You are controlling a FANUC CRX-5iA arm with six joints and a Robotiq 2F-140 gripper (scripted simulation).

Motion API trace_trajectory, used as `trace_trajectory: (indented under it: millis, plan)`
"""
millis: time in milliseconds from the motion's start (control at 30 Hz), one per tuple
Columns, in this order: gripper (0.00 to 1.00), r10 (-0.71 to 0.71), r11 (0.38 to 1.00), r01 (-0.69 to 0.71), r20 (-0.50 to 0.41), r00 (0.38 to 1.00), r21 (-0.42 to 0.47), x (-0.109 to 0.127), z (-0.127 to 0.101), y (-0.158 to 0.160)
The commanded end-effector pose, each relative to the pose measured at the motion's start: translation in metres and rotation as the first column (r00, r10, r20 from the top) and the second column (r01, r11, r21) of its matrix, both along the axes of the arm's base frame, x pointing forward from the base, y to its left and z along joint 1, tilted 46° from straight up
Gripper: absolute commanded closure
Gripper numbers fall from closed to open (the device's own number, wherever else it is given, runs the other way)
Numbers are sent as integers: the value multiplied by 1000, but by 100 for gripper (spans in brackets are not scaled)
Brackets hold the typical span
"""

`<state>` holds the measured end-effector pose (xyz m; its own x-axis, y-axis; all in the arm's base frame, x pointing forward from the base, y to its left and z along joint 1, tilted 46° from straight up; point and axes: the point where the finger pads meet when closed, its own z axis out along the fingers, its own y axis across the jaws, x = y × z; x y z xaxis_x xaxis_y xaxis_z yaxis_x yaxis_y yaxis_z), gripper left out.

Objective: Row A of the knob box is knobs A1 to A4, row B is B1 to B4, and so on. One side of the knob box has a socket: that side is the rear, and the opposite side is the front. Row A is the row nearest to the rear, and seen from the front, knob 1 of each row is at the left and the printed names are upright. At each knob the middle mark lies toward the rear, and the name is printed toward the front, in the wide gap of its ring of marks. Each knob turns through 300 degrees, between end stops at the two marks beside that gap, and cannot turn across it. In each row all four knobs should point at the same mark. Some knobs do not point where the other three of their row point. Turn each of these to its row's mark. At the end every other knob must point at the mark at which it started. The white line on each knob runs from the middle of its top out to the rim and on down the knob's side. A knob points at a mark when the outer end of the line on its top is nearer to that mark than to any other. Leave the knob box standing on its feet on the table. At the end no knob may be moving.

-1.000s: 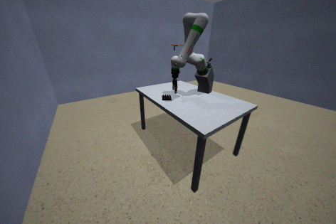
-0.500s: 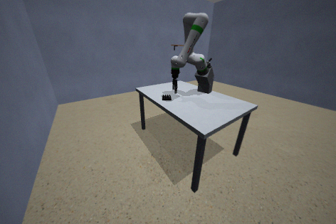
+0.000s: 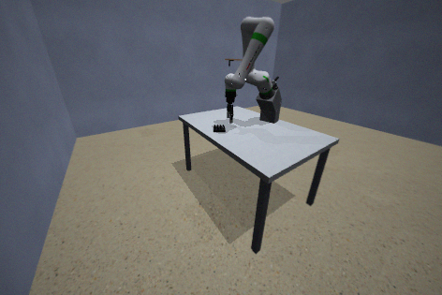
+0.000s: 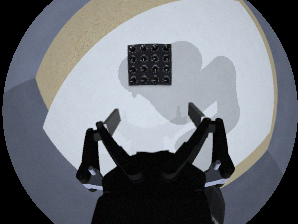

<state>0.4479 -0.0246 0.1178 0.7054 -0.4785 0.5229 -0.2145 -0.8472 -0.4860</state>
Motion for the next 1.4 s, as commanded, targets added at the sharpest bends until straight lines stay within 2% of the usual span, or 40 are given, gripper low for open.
trace_trajectory:
  millis: [0,133,333,500,567,633,1067,1133,1167,1200,1367]
  plan:
    - [0,0,1000,0,0,1000,0,0,0,0]
    - [0,31,999,-31,9,999,-32,2,2,-2]
    - [0,195,964,-184,40,980,-194,9,11,-11]
    - [0,314,907,-285,46,948,-310,15,18,-18]
    - [0,314,907,-285,46,948,-310,15,18,-18]
    - [0,394,854,-348,43,918,-387,19,23,-23]
    - [0,621,619,-499,-11,783,-606,31,38,-38]
    - [0,621,619,-499,-11,783,-606,31,38,-38]
    - [0,658,566,-518,-27,753,-641,33,41,-41]
    - [0,675,540,-526,-36,737,-658,34,43,-42]
    - [0,733,435,-548,-73,677,-715,39,49,-48]
